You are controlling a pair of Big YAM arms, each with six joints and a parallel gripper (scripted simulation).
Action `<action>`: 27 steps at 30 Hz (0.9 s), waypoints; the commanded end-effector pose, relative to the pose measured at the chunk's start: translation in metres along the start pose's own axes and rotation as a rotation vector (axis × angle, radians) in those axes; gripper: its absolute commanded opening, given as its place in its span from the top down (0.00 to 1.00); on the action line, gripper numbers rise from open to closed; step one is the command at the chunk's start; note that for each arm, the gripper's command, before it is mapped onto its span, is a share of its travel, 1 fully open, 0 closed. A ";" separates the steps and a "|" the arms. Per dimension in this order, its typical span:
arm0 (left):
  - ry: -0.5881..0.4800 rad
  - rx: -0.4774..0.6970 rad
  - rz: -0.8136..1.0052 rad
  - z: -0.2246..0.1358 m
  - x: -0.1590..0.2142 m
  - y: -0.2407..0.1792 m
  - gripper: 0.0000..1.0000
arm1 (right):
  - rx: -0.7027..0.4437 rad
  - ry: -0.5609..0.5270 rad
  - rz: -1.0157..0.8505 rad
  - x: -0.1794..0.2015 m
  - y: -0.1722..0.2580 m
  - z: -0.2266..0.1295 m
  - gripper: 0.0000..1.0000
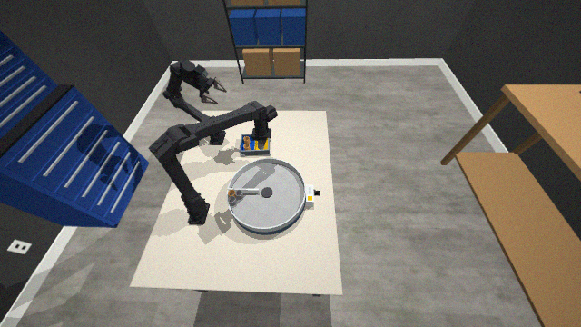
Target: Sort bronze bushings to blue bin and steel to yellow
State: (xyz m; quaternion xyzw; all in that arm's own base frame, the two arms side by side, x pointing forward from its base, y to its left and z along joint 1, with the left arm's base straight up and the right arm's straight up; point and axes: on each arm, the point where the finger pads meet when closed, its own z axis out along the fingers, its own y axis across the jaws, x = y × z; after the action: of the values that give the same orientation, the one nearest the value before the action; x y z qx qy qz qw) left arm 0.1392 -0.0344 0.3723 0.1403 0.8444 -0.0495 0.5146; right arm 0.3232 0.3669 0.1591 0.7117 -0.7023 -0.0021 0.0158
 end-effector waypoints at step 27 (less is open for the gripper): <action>-0.037 -0.141 -0.130 -0.053 0.000 0.015 0.00 | 0.062 -0.073 0.009 -0.164 0.034 -0.005 1.00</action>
State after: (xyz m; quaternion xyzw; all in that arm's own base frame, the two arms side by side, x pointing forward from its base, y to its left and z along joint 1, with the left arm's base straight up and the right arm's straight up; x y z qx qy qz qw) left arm 0.1046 -0.0092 0.3879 0.0475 0.8518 -0.0249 0.5211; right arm 0.2709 0.5106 0.1186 0.7133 -0.7006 0.0074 0.0158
